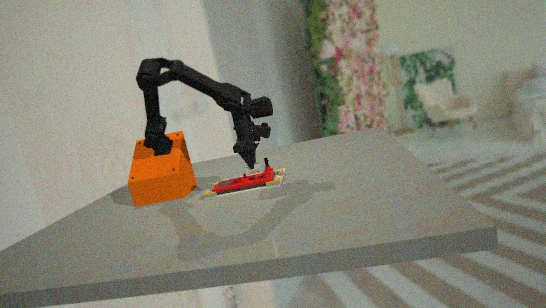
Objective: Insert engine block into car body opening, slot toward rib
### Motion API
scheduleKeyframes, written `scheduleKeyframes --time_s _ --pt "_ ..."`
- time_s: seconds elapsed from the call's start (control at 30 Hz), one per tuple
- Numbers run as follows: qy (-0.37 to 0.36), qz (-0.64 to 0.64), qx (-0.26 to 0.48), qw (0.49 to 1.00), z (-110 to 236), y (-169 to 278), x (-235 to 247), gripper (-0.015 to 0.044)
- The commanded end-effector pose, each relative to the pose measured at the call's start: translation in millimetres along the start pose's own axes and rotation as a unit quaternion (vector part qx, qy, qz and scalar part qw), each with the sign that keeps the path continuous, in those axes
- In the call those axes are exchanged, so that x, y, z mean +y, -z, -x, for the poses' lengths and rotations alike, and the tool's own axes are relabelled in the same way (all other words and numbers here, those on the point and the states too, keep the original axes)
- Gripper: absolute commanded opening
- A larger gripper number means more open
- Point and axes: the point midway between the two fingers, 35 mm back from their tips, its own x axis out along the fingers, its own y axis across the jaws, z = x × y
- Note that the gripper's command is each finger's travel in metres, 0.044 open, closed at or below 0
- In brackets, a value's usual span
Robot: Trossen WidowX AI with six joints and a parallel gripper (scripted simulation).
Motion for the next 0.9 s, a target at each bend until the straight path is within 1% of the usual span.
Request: scheduleKeyframes --time_s 0.0,0.37,0.87 --pt "0.002 -0.019 0.0 1.0 -1.2 -0.1 -0.3 0.0158" --pt "0.002 0.003 0.0 1.0 -3.3 0.1 -0.3 0.0158" --pt "0.002 -0.002 0.0 1.0 -6.1 0.2 -0.2 0.0158"
